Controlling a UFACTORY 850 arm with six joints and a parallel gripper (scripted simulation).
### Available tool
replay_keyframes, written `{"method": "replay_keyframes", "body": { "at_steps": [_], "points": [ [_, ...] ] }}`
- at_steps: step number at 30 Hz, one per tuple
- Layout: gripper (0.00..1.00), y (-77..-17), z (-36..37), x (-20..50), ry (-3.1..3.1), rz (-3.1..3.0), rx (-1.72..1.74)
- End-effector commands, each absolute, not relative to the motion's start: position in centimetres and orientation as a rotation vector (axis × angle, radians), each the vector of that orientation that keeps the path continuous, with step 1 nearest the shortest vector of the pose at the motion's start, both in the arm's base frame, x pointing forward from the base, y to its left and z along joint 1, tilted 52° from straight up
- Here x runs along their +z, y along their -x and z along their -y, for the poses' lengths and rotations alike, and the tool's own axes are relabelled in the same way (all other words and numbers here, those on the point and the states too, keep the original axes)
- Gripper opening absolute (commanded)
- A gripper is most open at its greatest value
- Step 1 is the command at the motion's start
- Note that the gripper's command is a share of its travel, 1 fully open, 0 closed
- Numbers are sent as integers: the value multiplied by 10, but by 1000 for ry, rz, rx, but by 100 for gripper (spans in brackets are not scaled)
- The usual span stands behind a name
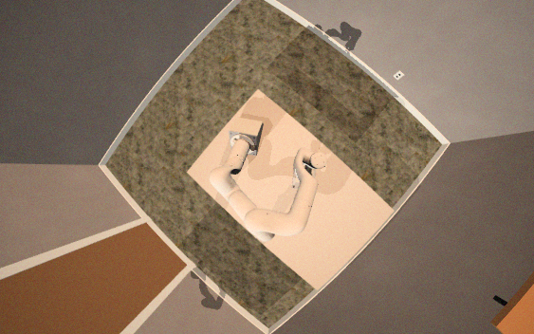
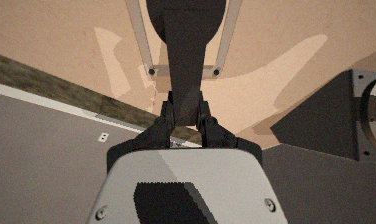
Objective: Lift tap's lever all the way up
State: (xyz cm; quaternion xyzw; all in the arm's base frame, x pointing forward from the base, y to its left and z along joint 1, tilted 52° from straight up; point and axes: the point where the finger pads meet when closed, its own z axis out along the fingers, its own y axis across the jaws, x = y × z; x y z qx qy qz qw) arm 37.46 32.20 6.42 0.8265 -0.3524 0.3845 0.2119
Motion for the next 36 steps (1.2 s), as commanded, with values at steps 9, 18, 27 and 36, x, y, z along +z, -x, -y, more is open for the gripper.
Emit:
{"method": "replay_keyframes", "body": {
  "at_steps": [9,18,27,36],
  "points": [
    [0,-374,-324,66,-2297,979,1069],
    [0,-369,-331,78,-2297,979,1069],
    [0,-365,-337,92,-2297,979,1069],
    [0,-365,-337,94,-2297,979,1069]
  ]
}}
